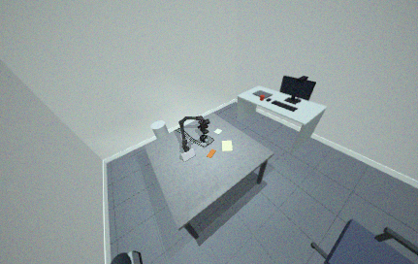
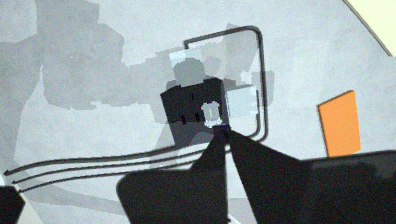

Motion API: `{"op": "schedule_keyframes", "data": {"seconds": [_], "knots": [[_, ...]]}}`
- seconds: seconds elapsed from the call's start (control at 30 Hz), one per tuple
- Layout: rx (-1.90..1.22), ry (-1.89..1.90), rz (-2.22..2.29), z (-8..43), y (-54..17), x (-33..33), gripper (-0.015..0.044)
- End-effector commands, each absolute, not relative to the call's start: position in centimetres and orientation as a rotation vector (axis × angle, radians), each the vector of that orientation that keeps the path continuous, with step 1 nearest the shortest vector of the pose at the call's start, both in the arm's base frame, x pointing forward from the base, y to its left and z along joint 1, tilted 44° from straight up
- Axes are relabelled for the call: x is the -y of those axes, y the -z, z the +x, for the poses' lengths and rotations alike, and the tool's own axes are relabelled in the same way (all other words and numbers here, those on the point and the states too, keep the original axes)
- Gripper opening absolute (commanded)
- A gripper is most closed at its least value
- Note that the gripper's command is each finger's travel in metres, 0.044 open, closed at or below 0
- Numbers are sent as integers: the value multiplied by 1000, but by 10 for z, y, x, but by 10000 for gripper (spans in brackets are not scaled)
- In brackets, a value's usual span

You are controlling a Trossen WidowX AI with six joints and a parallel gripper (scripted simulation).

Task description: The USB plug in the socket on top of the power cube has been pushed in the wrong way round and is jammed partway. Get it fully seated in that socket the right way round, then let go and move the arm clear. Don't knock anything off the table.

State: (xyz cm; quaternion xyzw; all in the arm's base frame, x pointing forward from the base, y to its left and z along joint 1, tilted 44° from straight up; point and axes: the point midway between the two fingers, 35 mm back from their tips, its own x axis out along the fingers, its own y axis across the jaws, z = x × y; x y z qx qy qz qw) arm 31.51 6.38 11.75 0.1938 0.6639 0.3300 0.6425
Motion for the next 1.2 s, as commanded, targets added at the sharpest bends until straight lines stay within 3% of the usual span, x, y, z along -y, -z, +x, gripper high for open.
{"op": "schedule_keyframes", "data": {"seconds": [0.0, 1.17], "knots": [[-1473, -816, 373, 315, -117, -64, 0], [-958, -1380, -318, 315, -117, -64, 0]]}}
